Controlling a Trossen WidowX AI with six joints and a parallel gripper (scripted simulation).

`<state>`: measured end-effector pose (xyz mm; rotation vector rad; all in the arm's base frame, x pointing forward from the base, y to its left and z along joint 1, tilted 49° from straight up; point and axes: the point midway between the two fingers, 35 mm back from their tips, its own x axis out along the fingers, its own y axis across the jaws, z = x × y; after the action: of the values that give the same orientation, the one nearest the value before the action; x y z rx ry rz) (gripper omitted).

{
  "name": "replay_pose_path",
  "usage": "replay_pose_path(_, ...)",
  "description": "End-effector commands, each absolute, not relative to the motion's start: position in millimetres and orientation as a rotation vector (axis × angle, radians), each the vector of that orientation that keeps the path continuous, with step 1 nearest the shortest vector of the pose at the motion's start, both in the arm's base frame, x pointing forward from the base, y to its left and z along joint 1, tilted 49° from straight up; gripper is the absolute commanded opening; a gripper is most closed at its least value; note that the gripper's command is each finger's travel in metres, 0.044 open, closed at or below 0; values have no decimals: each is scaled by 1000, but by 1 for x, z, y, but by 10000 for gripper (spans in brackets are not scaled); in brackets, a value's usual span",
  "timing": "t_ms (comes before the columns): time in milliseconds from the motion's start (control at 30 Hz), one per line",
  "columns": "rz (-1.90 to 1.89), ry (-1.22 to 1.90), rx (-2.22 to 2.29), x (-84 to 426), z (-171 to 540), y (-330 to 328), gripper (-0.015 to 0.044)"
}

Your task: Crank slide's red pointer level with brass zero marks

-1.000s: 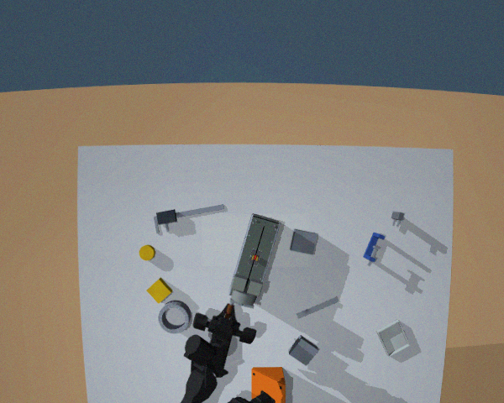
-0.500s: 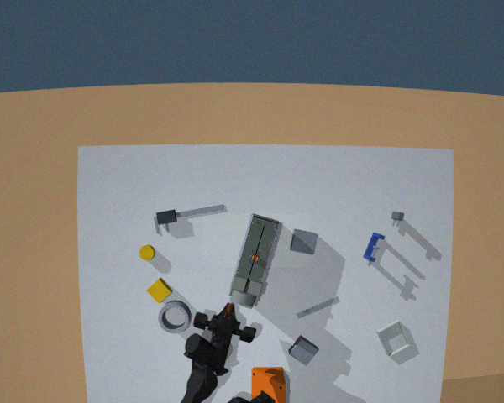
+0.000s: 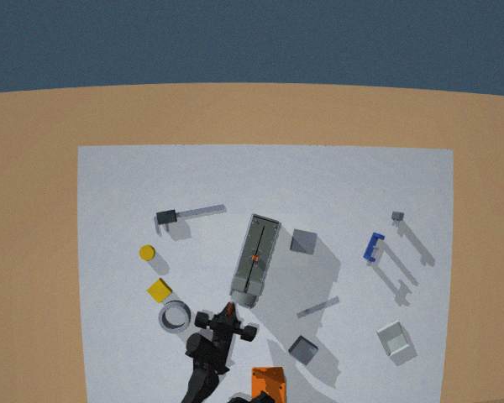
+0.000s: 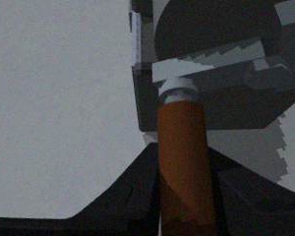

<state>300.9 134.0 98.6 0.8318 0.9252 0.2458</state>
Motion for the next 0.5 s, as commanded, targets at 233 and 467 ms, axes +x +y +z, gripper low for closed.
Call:
replay_pose_path(233,246,930,830,299,89,137,0)
replay_pose_path(467,246,930,830,299,87,137,0)
